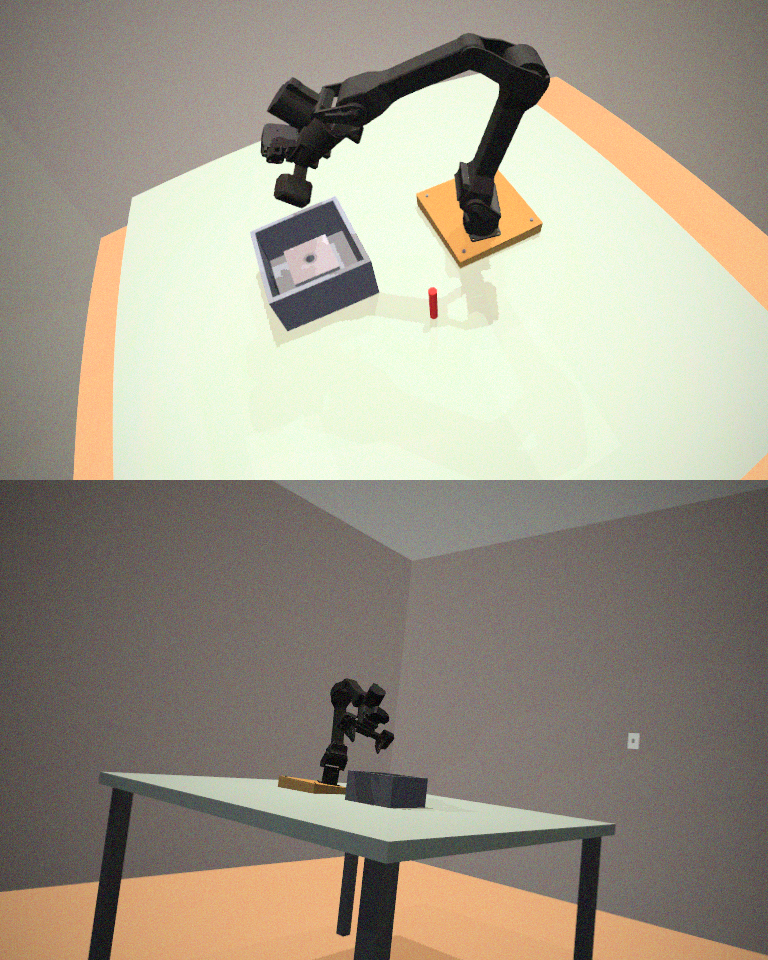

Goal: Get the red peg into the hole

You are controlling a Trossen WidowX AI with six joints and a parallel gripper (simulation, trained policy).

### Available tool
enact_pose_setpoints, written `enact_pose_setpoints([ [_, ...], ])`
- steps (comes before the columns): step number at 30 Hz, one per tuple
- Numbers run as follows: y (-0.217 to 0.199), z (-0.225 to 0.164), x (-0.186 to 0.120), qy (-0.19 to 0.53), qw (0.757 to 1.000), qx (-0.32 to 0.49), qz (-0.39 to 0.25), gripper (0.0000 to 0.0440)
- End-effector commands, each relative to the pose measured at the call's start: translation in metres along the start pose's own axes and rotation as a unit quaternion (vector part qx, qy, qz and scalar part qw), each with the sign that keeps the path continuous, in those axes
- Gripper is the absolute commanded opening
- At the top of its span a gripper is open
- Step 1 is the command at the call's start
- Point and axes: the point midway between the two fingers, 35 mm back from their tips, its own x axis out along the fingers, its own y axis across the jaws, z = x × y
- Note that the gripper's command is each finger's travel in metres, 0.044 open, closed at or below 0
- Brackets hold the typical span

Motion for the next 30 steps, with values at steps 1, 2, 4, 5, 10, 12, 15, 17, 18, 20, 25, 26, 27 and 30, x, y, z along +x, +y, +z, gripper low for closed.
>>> enact_pose_setpoints([
  [1,0.024,-0.002,-0.014,0.019,0.999,0.039,0.021,0.044],
  [2,0.032,-0.004,-0.019,0.028,0.998,0.051,0.028,0.044],
  [4,0.048,-0.009,-0.028,0.046,0.995,0.073,0.042,0.044],
  [5,0.055,-0.012,-0.033,0.055,0.994,0.084,0.049,0.044],
  [10,0.089,-0.031,-0.059,0.107,0.983,0.133,0.074,0.044],
  [12,0.101,-0.04,-0.069,0.13,0.977,0.149,0.081,0.044],
  [15,0.116,-0.055,-0.085,0.165,0.967,0.173,0.087,0.044],
  [17,0.124,-0.065,-0.096,0.188,0.96,0.186,0.089,0.044],
  [18,0.128,-0.07,-0.101,0.2,0.956,0.193,0.089,0.044],
  [20,0.136,-0.081,-0.111,0.225,0.949,0.204,0.088,0.044],
  [25,0.152,-0.108,-0.135,0.284,0.928,0.228,0.078,0.044],
  [26,0.155,-0.113,-0.139,0.295,0.924,0.232,0.075,0.044],
  [27,0.158,-0.118,-0.143,0.305,0.92,0.235,0.072,0.044],
  [30,0.166,-0.133,-0.155,0.335,0.909,0.242,0.062,0.044],
])
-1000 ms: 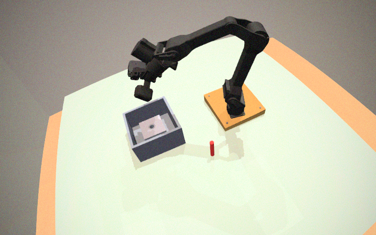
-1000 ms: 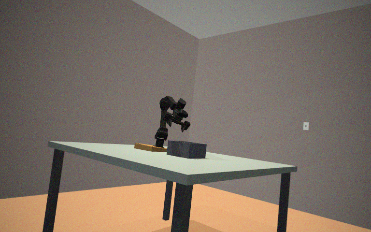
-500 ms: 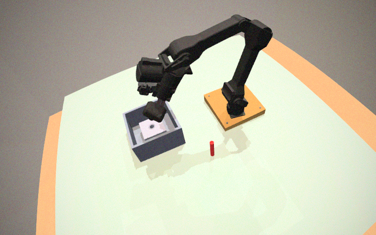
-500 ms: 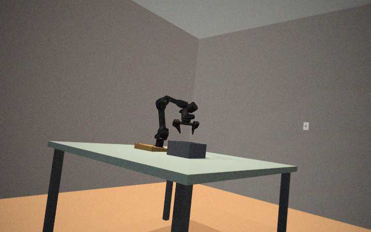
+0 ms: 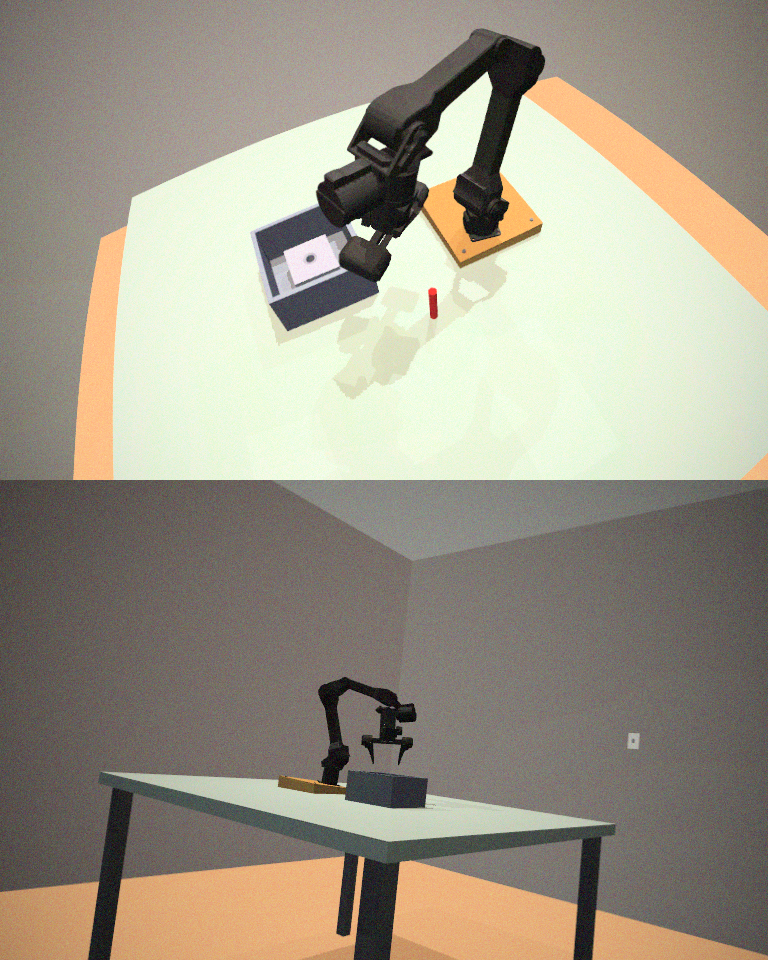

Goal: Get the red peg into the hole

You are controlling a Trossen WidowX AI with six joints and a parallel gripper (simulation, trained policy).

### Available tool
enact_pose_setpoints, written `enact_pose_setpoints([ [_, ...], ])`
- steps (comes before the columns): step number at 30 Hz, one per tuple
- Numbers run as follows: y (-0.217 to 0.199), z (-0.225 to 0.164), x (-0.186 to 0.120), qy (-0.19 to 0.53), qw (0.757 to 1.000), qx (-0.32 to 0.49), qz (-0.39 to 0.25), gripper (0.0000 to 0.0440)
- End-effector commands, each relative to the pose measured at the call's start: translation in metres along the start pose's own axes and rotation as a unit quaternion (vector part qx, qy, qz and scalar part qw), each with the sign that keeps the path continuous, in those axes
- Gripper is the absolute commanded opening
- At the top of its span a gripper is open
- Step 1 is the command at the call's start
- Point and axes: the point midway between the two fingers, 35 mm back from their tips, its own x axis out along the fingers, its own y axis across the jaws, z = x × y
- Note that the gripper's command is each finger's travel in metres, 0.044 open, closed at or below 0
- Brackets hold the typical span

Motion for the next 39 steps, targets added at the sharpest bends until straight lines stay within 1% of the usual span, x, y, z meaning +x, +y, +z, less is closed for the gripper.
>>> enact_pose_setpoints([
  [1,0.0,-0.021,0.001,0.029,0.999,0.015,-0.014,0.044],
  [10,0.003,-0.064,0.017,0.074,0.996,0.03,-0.041,0.044],
  [20,0.01,-0.091,0.06,0.076,0.996,0.031,-0.042,0.0436],
  [25,0.011,-0.097,0.079,0.071,0.997,0.024,-0.038,0.0417],
  [27,0.01,-0.099,0.086,0.071,0.996,0.02,-0.04,0.0382],
  [32,0.006,-0.104,0.1,0.077,0.995,0.015,-0.055,0.025],
  [36,0.006,-0.105,0.104,0.08,0.994,0.015,-0.066,0.0145],
  [39,0.005,-0.105,0.105,0.081,0.994,0.017,-0.076,0.008],
])
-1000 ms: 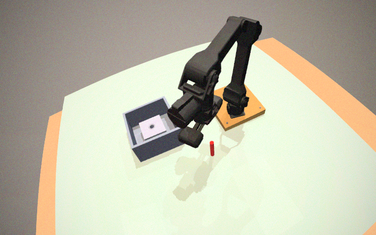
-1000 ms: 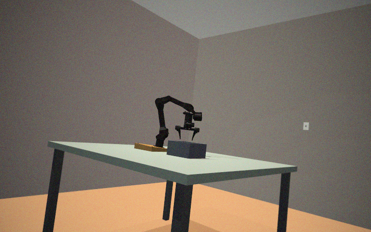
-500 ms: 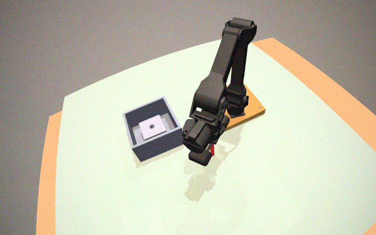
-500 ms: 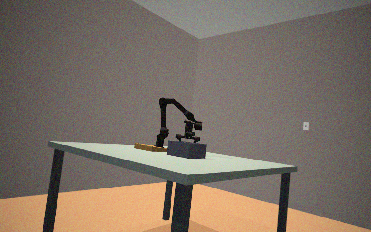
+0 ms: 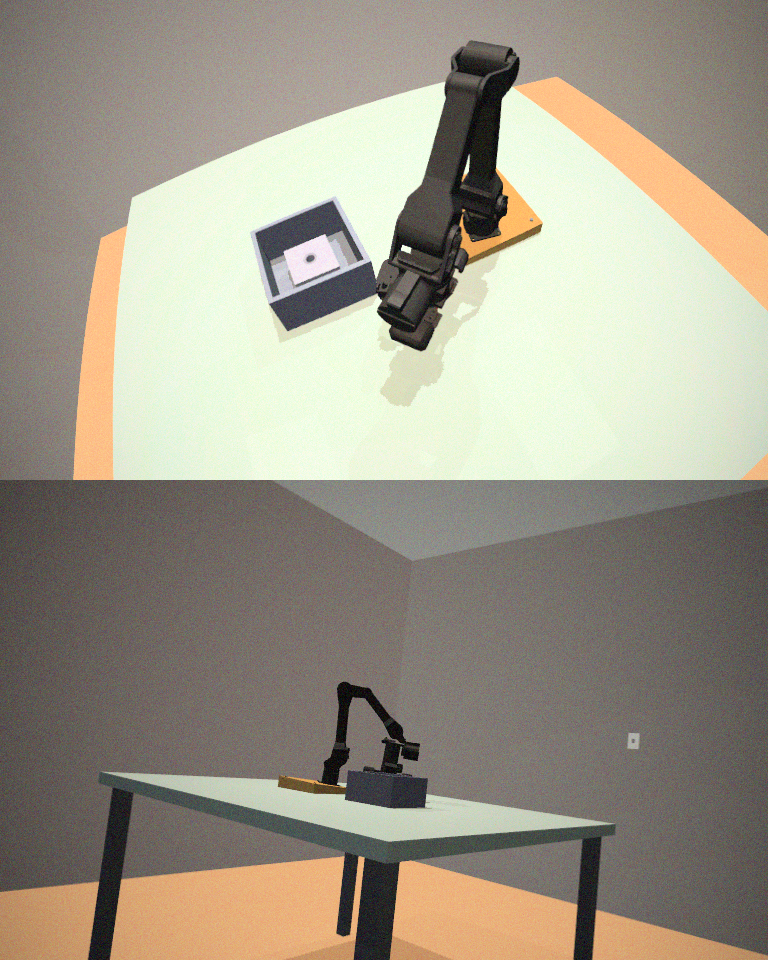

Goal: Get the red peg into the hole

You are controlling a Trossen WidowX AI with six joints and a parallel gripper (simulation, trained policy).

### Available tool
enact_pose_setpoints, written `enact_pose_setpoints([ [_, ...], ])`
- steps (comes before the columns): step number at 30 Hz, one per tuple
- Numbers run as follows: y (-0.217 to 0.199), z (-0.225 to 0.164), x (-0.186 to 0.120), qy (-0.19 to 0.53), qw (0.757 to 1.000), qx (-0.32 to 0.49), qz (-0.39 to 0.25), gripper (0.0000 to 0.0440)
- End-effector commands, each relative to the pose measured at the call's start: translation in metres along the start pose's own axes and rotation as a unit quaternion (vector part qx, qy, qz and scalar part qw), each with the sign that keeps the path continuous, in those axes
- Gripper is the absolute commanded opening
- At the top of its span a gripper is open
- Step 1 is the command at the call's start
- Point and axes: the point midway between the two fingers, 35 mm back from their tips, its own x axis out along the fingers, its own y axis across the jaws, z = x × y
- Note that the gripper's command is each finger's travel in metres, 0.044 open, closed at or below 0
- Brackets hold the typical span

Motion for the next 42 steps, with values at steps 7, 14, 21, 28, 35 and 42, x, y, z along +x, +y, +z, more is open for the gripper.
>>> enact_pose_setpoints([
  [7,0.007,0.008,-0.013,-0.017,1.0,-0.003,-0.009,0.0012],
  [14,0.015,0.022,-0.05,-0.041,0.999,0.0,0.012,0.0],
  [21,0.022,0.042,-0.084,-0.067,0.997,0.029,0.031,0.0],
  [28,0.025,0.071,-0.1,-0.095,0.992,0.074,0.041,0.0],
  [35,0.027,0.105,-0.11,-0.123,0.985,0.114,0.048,0.0],
  [42,0.025,0.141,-0.114,-0.146,0.977,0.144,0.049,0.0],
])
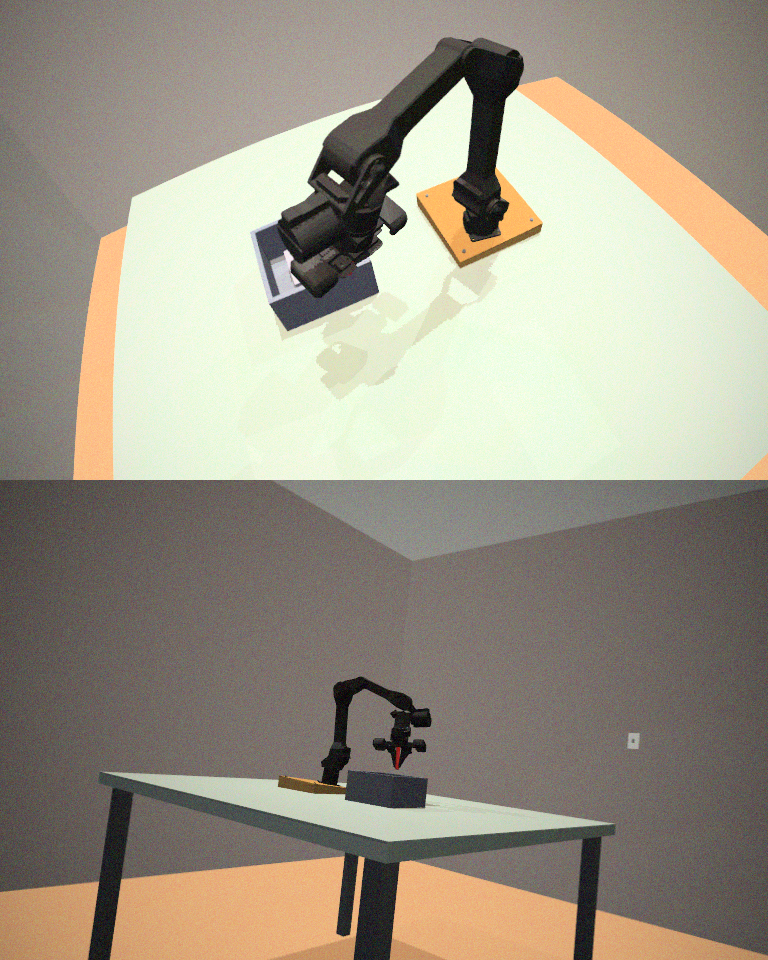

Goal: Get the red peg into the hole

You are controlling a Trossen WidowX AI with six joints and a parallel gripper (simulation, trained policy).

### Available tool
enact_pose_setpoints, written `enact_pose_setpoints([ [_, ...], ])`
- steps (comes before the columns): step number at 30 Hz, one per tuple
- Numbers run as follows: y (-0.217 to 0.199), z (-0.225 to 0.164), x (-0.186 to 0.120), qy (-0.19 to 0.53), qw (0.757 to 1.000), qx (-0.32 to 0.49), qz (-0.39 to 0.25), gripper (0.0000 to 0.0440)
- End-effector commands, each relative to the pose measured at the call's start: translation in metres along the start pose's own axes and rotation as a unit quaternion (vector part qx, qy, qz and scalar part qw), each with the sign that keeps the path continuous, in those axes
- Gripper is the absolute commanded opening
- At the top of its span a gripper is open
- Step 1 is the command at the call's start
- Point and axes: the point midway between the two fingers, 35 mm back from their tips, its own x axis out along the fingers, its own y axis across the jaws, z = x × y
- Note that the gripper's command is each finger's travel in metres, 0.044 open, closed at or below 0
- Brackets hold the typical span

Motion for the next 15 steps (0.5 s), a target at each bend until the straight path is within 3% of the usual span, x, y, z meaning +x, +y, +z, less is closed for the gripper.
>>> enact_pose_setpoints([
  [1,0.004,0.017,0.002,-0.013,1.0,0.011,0.003,0.0],
  [15,0.008,0.076,0.037,-0.034,0.999,0.016,-0.008,0.0],
])
